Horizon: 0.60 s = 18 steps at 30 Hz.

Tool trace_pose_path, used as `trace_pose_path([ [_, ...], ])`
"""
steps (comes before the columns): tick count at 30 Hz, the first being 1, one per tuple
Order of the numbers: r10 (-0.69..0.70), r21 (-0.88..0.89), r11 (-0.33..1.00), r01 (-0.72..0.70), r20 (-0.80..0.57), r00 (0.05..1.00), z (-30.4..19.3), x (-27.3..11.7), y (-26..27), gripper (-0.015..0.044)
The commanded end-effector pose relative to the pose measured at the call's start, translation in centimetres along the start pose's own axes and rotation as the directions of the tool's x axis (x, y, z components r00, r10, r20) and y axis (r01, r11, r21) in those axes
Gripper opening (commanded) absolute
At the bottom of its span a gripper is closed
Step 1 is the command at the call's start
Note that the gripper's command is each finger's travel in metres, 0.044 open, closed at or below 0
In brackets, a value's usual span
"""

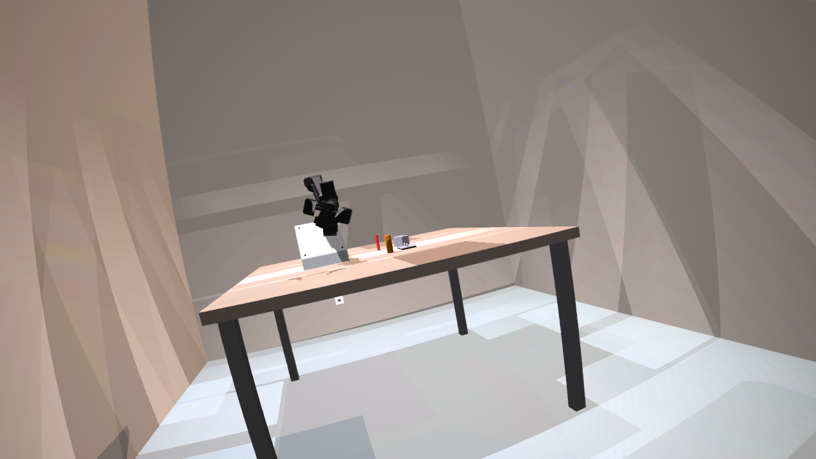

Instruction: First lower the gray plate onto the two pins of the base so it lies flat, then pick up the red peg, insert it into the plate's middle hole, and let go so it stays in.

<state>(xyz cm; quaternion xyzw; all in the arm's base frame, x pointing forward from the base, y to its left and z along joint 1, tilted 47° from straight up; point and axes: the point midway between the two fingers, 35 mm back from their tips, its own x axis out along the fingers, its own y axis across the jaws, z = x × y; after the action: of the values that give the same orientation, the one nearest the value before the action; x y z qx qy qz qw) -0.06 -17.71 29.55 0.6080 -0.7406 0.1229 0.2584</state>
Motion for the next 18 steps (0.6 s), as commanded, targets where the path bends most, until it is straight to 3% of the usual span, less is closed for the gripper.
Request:
trace_pose_path([
  [1, 0.0, 0.0, 1.0, 0.0, 0.0, 1.0, 0.0, 0.0, 0.0, 0.0426],
  [5, -0.068, -0.034, 0.997, 0.07, 0.053, 0.996, 0.4, 0.5, -1.5, 0.044],
  [9, -0.251, -0.113, 0.955, 0.274, 0.188, 0.95, 1.2, 1.5, -5.9, 0.044],
  [13, -0.422, -0.164, 0.858, 0.486, 0.312, 0.851, 1.7, 1.4, -10.9, 0.044],
  [18, -0.599, -0.222, 0.645, 0.731, 0.447, 0.664, 1.9, -0.3, -17.6, 0.044],
])
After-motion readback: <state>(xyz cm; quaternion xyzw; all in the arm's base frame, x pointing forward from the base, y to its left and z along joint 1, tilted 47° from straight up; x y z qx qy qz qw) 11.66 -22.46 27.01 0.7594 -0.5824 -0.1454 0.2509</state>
